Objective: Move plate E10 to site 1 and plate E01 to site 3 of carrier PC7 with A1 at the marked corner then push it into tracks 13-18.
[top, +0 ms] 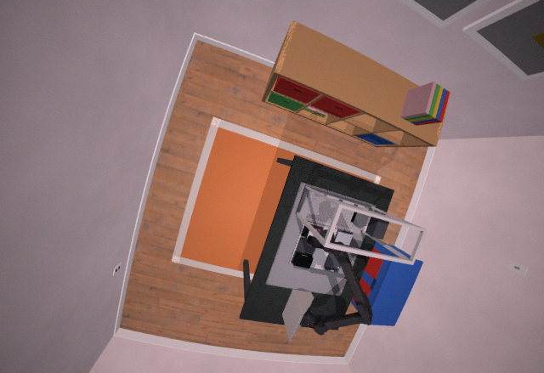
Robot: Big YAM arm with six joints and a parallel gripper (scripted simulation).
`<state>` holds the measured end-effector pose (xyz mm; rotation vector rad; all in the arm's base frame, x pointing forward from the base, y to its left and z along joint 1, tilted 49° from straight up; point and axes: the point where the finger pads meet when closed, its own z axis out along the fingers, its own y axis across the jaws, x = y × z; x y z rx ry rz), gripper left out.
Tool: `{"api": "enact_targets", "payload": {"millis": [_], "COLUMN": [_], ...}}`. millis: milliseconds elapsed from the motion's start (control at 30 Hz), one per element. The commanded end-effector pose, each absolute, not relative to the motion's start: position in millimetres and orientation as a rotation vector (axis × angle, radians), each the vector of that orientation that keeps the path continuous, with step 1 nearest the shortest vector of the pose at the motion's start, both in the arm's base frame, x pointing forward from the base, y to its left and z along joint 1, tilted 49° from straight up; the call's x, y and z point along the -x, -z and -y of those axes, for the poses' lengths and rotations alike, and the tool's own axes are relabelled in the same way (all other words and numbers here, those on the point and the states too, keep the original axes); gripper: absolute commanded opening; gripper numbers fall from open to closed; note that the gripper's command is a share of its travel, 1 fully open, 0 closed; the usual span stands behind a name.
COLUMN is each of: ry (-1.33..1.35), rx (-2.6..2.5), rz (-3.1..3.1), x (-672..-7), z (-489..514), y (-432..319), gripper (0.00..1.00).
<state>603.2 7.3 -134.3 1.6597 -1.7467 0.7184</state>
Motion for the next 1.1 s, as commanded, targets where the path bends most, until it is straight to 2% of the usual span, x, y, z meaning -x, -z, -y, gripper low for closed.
{"api": "enact_targets", "payload": {"millis": [0,1067], "ry": [-0.796,-0.779], "rx": [-1.706,-1.704], "rz": [1.783,1.761], "x": [-624.9,-614.9], "z": [-54.6,-63.4], "y": [94.8,90.3], "gripper": [0.0,0.0]}}
